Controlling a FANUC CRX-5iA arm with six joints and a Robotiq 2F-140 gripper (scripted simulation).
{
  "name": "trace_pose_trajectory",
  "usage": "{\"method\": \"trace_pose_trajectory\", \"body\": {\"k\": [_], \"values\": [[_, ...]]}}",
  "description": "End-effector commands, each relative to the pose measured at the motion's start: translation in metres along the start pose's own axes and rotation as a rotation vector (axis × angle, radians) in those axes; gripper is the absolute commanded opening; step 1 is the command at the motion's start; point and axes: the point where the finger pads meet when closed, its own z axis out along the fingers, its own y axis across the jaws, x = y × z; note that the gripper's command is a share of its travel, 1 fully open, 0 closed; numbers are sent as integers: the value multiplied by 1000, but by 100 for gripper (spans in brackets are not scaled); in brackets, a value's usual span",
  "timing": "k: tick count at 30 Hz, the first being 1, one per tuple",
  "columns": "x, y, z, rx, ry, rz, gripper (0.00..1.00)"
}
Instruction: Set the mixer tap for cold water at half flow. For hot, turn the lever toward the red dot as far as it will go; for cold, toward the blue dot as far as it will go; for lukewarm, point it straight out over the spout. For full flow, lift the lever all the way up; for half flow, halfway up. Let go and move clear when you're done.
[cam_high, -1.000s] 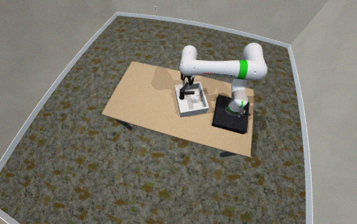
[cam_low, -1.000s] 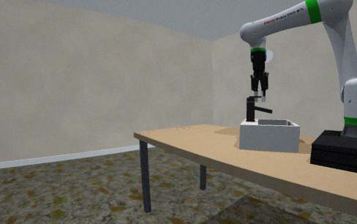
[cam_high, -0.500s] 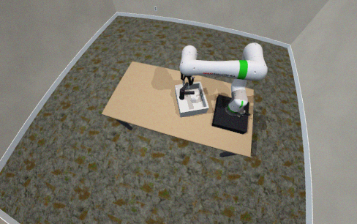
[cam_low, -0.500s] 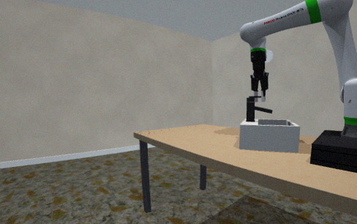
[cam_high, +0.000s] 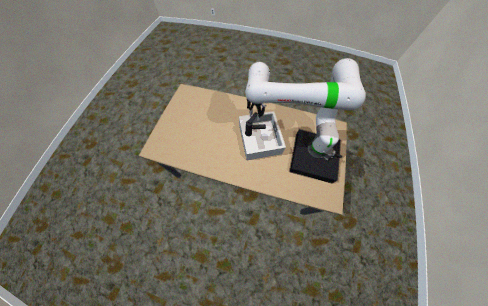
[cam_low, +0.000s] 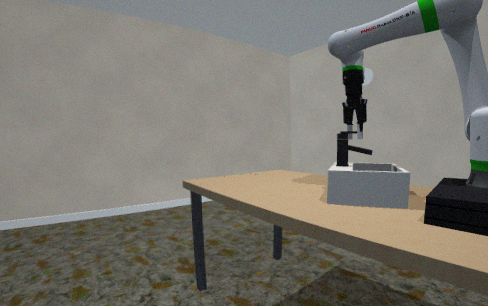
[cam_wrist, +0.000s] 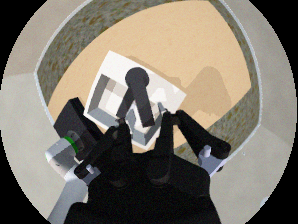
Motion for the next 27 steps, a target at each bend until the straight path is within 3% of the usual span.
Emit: {"method": "trace_pose_trajectory", "body": {"k": [1, 27], "values": [[0, 0, 0, 0, 0, 0, 37], [0, 0, -8, 0, 0, 0, 37]]}}
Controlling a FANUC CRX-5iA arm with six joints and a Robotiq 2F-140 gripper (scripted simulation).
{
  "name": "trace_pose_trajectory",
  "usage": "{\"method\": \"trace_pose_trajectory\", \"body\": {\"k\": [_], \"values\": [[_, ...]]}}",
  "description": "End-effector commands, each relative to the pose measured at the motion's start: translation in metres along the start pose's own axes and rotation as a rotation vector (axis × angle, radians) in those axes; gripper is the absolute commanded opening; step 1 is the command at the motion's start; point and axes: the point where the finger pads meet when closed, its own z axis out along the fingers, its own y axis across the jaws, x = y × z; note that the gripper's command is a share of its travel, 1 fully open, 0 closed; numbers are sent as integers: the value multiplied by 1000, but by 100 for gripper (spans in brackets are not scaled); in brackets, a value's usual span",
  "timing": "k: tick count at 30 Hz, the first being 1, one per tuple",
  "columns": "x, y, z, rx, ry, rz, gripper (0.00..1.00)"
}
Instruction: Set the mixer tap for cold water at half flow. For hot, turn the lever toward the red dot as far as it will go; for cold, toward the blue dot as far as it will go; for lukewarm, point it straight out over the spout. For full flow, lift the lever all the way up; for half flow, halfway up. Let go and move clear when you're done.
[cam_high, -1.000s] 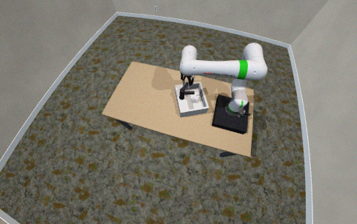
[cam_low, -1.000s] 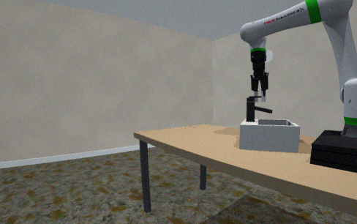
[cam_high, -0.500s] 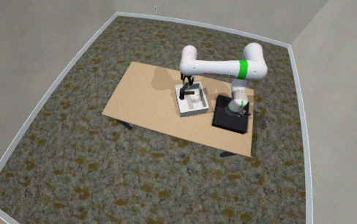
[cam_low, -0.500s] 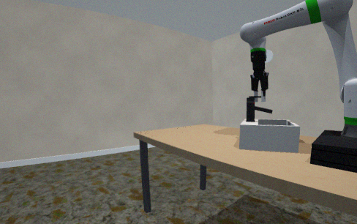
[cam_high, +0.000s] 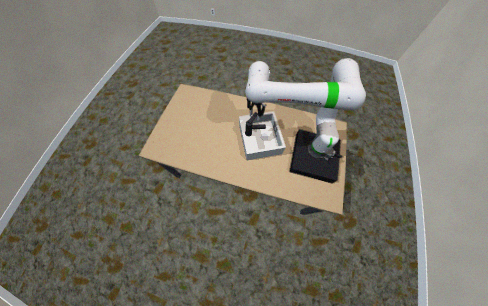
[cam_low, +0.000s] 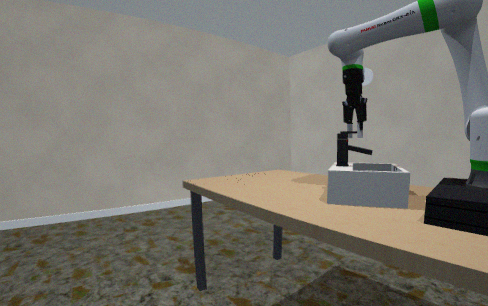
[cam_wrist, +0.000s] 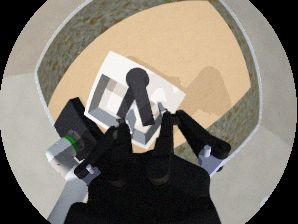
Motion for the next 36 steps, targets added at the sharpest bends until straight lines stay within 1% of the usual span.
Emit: {"method": "trace_pose_trajectory", "body": {"k": [1, 5, 18, 20, 29, 36], "values": [[0, 0, -5, 0, 0, 0, 37], [0, 0, -9, 0, 0, 0, 37], [0, 0, -45, 0, 0, 0, 37], [0, 0, -45, 0, 0, 0, 37], [0, 0, -62, 0, 0, 0, 37], [0, 0, -65, 0, 0, 0, 37]]}}
